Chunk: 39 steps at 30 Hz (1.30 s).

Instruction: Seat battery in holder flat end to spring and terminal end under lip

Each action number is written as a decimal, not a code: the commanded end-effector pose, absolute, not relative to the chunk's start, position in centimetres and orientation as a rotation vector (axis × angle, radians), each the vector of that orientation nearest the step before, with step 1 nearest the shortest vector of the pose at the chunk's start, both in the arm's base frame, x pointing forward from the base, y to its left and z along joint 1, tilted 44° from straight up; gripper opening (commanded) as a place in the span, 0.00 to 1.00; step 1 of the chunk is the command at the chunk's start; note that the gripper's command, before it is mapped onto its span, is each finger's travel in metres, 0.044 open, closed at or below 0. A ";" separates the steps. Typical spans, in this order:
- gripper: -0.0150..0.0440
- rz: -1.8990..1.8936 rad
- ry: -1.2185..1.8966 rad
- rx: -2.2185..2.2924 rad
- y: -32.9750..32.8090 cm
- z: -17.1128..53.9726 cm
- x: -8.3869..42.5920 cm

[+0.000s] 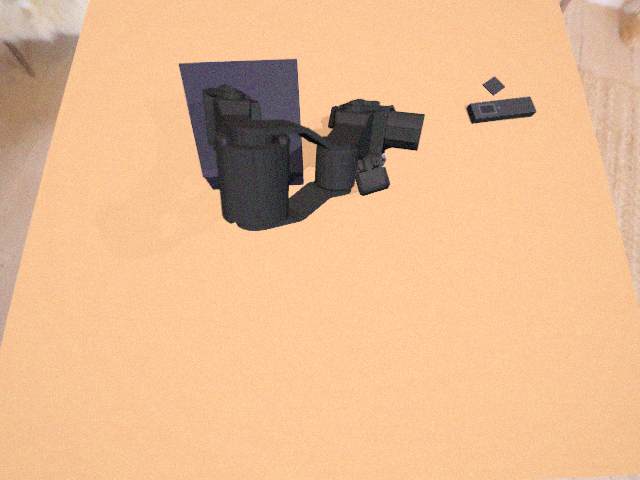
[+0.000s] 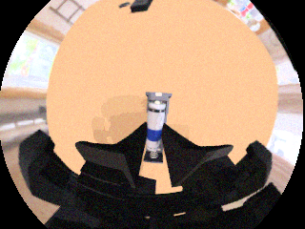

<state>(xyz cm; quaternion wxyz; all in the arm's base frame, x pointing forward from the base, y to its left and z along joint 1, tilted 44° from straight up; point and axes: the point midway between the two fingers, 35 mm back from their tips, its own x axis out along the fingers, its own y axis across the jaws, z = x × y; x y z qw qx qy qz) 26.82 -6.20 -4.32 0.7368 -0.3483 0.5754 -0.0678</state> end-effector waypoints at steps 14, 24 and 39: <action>0.37 -0.183 1.386 -0.764 -6.6 -4.6 26.3; 0.37 -0.202 1.439 -0.761 -6.7 -4.4 26.4; 0.37 -0.217 1.501 -0.749 -6.8 -4.3 26.8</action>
